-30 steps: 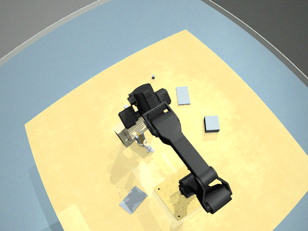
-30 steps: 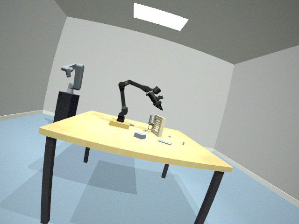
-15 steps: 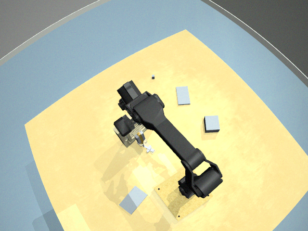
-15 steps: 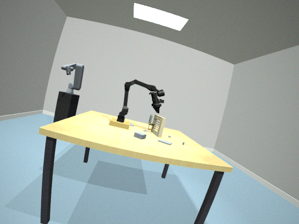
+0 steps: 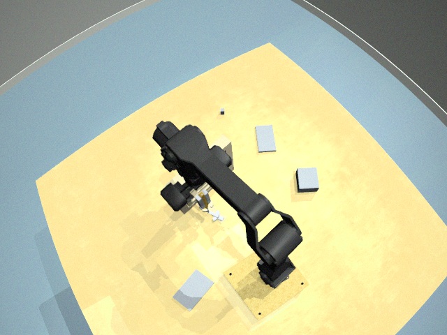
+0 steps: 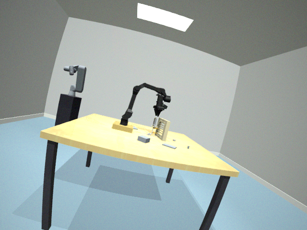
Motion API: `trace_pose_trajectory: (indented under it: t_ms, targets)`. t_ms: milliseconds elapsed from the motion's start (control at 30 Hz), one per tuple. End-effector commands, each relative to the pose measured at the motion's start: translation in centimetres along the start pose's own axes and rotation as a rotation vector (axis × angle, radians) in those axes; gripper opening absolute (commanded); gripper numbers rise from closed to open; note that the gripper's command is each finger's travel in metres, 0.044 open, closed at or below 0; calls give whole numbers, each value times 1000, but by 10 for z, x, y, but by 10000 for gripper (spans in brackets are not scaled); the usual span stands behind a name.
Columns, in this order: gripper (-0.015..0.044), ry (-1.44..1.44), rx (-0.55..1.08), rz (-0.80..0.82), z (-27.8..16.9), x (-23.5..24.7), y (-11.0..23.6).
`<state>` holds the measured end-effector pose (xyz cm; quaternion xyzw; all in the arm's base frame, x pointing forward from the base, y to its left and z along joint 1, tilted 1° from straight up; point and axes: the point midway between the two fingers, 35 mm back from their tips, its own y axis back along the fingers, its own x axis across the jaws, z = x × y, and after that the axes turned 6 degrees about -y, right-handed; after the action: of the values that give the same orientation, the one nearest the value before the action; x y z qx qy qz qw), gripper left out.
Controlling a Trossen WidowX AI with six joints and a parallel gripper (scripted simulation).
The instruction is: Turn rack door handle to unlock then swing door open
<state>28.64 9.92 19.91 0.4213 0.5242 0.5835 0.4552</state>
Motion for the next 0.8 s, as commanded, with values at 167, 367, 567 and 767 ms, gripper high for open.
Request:
trace_pose_trajectory:
  t_ms: [167,367,567,767]
  targets:
    - [287,18,59,-1,-5,4,-1]
    - [287,18,59,-1,-4,4,-11]
    - [287,18,59,-1,-4,4,-20]
    - [287,18,59,-1,-4,4,-30]
